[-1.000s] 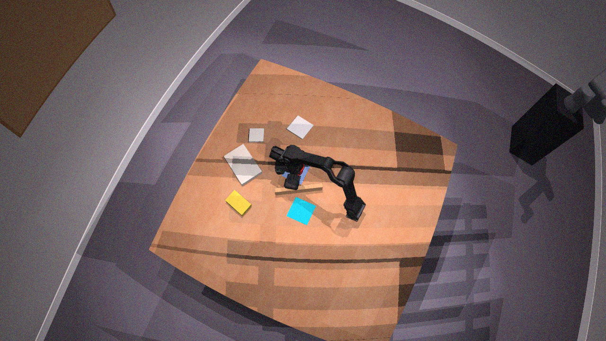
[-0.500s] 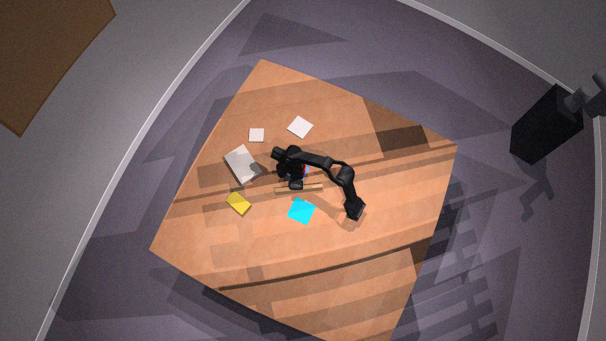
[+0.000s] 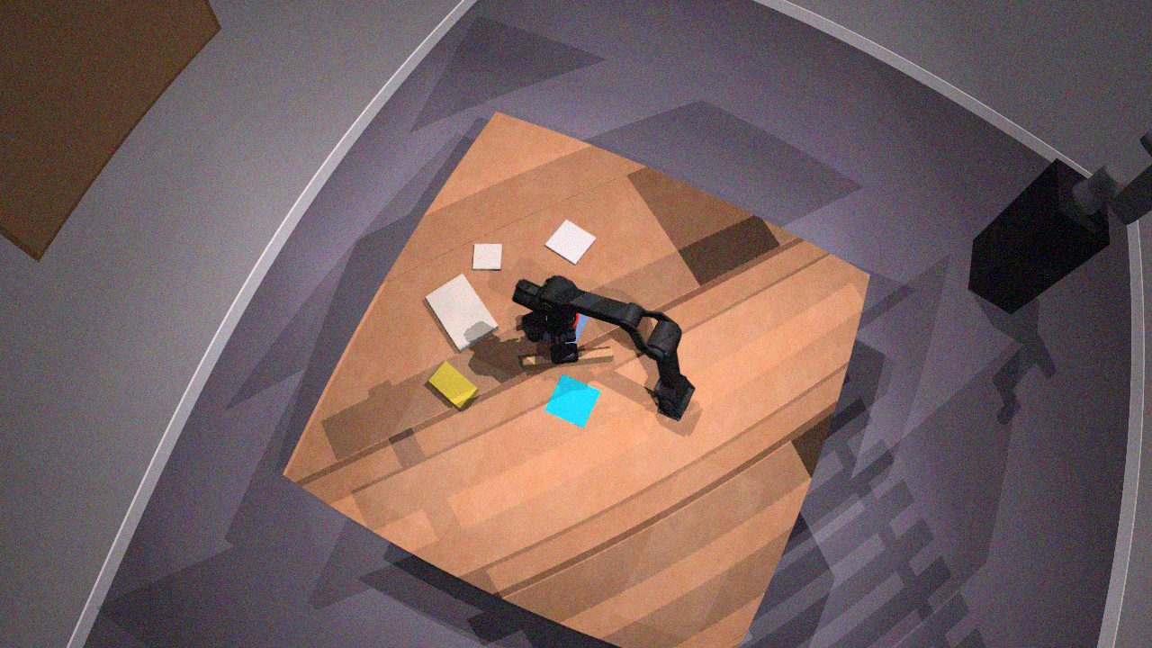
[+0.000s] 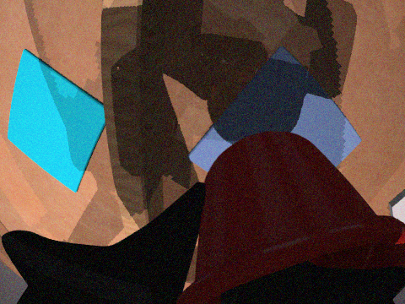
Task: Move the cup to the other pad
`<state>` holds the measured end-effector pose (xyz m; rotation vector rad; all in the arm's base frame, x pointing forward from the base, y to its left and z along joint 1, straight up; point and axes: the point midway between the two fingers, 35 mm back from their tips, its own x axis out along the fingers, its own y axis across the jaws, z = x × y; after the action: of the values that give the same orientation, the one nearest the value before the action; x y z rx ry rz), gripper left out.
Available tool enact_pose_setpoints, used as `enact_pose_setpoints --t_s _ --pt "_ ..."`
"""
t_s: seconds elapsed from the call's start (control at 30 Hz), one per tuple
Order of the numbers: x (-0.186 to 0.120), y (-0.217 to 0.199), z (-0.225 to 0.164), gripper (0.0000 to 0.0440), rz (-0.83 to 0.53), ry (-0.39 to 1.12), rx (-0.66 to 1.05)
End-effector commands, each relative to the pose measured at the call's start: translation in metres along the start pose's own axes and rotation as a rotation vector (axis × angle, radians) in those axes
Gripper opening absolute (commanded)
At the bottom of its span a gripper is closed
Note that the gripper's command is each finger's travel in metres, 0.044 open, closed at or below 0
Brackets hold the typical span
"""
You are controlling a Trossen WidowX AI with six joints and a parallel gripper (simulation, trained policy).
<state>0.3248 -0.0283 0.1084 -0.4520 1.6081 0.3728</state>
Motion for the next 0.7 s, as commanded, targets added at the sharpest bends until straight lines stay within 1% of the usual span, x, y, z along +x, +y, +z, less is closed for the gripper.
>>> enact_pose_setpoints --t_s 0.0,0.3,0.67 --pt "-0.011 0.006 0.004 0.0000 -0.005 -0.023 -0.022" --pt "-0.027 0.029 0.016 0.0001 -0.021 -0.061 -0.079" --pt "-0.038 0.061 0.030 0.0000 -0.043 -0.107 -0.146"
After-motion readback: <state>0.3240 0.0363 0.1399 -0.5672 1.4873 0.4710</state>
